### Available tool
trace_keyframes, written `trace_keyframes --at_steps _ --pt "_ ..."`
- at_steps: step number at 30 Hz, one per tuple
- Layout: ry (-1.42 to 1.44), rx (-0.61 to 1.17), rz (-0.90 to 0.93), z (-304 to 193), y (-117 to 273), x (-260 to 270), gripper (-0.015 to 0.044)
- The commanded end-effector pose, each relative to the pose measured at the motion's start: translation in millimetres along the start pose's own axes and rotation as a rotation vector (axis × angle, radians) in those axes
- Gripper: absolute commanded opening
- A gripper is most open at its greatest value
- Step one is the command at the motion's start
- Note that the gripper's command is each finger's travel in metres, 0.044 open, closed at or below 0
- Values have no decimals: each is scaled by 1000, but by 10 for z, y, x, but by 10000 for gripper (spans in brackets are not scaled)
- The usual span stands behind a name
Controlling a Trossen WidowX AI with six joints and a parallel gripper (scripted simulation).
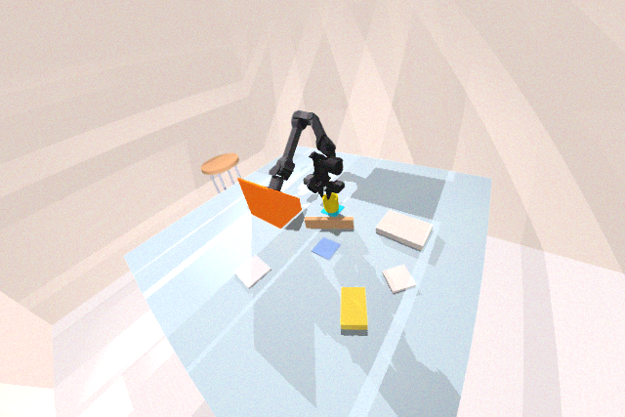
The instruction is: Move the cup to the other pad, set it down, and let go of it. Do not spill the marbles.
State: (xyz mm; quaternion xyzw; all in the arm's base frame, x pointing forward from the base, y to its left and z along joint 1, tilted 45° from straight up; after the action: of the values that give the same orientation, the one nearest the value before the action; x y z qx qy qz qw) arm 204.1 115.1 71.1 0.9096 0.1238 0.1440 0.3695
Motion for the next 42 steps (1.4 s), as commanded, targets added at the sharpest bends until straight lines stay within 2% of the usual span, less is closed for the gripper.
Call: trace_keyframes --at_steps 1,28,39,42 --pt "5 -6 3 5 61 15 147" --pt "2 -1 4 5 367 -15 147" --pt "-4 3 2 9 359 -14 435" --pt "-3 1 2 14 446 -7 440"
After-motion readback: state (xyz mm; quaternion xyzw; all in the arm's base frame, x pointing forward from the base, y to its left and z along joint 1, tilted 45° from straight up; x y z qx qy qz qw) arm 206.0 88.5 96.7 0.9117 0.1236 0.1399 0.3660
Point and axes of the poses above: the point midway between the two fingers, 35 mm back from their tips, its own y axis back along the fingers, its own x axis across the jaws, z = x × y, the point moved 1 cm from there along y, back along the fingers, and after that the axes turned 13 degrees about y, right-handed, at the moved point
